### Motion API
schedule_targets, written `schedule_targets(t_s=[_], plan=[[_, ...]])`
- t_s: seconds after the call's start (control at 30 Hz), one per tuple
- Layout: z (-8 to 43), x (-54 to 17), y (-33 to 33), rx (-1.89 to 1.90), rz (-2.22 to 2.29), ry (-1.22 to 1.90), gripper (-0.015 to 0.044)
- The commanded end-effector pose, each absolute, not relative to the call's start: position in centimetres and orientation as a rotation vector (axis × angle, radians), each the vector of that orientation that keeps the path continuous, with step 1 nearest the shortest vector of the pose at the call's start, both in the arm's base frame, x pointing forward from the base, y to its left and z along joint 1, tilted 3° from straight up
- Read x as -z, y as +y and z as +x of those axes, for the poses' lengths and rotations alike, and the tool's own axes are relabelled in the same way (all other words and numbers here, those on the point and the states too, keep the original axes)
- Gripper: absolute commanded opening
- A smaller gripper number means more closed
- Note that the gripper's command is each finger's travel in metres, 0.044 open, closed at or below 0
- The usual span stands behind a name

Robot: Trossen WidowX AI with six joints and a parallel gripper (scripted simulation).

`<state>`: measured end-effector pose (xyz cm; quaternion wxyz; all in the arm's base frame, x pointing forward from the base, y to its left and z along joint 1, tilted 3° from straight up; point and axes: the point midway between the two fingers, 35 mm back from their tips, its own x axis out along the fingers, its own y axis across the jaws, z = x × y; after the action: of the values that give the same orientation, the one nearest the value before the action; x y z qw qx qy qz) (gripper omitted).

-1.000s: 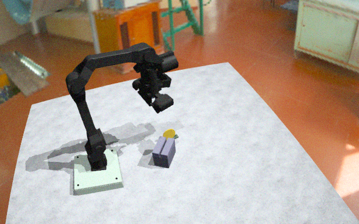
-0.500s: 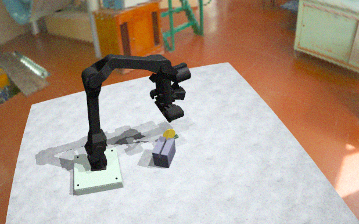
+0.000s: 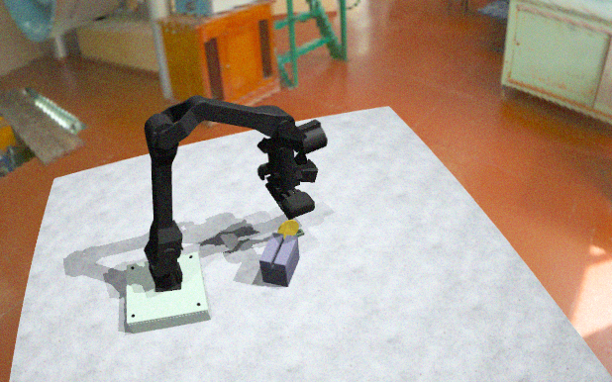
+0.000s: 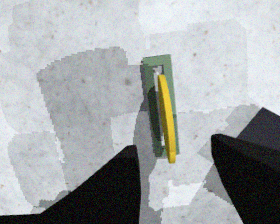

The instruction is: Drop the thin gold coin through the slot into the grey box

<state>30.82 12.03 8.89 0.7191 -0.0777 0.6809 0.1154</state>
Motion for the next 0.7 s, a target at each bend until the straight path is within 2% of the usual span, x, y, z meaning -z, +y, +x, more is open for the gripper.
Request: schedule_targets(t_s=[0.0, 0.67], plan=[[30.7, -8.0, 11.9, -0.248, -0.174, 1.516, 0.0161], [30.9, -4.8, 12.1, -0.248, -0.174, 1.516, 0.0161]])
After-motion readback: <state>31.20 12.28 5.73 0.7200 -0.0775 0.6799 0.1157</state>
